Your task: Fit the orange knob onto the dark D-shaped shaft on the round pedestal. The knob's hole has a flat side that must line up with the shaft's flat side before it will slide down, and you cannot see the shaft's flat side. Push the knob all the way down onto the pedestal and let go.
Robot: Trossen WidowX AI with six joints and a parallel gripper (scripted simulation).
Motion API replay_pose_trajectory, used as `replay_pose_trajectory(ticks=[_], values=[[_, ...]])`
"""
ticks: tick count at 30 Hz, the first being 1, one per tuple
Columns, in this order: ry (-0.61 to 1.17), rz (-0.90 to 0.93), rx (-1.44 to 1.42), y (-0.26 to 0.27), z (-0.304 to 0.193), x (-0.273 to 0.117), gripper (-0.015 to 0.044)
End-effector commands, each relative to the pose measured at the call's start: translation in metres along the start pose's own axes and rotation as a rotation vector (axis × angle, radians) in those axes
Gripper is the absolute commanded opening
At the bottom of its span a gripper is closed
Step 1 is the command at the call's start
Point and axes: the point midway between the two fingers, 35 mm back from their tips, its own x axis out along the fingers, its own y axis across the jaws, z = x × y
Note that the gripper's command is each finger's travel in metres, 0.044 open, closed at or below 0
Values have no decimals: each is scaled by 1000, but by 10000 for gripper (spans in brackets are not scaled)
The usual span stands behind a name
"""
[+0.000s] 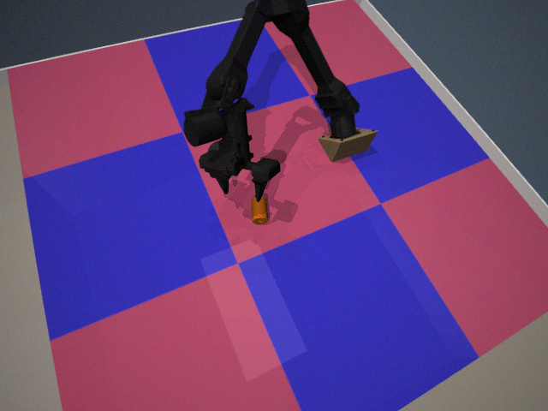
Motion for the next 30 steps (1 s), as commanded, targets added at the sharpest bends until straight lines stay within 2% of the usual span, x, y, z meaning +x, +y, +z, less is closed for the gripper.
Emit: replay_pose_trajectory(ticks=[1,6,15,19,30], values=[[296,-131,-290,34,-6,20,440],[528,-261,-562,56,-7,28,440],[536,-266,-573,55,-5,30,440],[537,-267,-572,47,-14,49,440],[537,-267,-572,42,-18,59,440]])
